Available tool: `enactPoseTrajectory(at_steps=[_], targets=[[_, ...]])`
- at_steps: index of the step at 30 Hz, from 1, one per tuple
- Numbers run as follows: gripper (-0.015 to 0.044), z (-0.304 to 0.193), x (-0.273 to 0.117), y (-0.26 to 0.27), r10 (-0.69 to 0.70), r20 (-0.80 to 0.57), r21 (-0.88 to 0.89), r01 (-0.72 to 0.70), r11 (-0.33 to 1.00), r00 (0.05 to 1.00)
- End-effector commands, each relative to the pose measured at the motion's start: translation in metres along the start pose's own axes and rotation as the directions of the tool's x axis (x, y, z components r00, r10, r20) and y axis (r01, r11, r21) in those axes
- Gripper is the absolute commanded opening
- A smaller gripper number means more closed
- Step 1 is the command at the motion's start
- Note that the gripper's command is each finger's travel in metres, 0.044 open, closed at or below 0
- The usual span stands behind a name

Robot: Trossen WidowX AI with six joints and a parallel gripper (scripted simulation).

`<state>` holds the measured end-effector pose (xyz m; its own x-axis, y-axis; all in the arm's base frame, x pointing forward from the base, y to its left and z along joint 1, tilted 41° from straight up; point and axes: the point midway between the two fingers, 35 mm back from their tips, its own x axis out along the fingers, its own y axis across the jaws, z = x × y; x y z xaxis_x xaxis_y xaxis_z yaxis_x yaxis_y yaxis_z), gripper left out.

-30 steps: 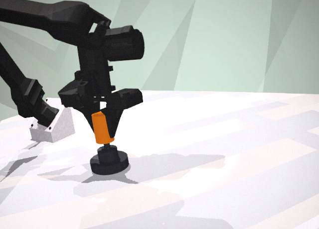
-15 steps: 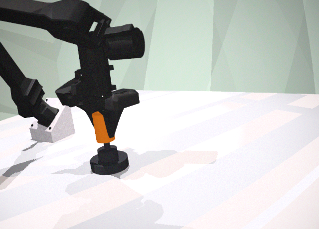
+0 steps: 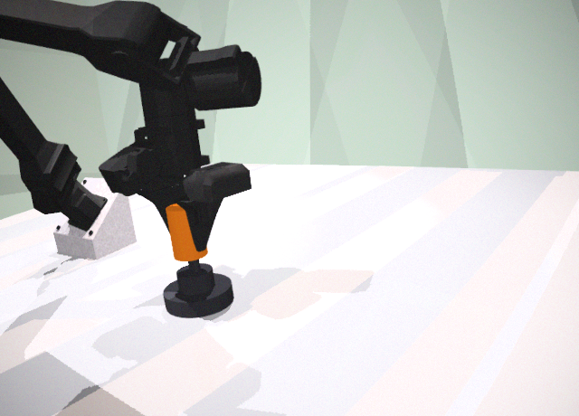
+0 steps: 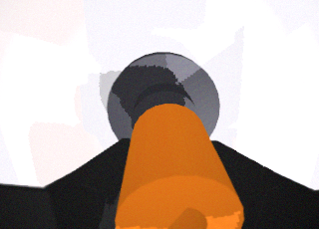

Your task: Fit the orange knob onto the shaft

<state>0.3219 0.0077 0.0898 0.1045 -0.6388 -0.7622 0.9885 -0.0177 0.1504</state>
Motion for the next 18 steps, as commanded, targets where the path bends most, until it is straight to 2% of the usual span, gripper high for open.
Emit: enactPoseTrajectory(at_steps=[1,18], targets=[[0.0000,-0.0001,0.0012,0.0010,0.003,0.000,0.004,-0.003,1.000,1.000],[0.0000,-0.0011,-0.0028,-0.0003,0.003,0.000,0.004,-0.003,1.000,1.000]])
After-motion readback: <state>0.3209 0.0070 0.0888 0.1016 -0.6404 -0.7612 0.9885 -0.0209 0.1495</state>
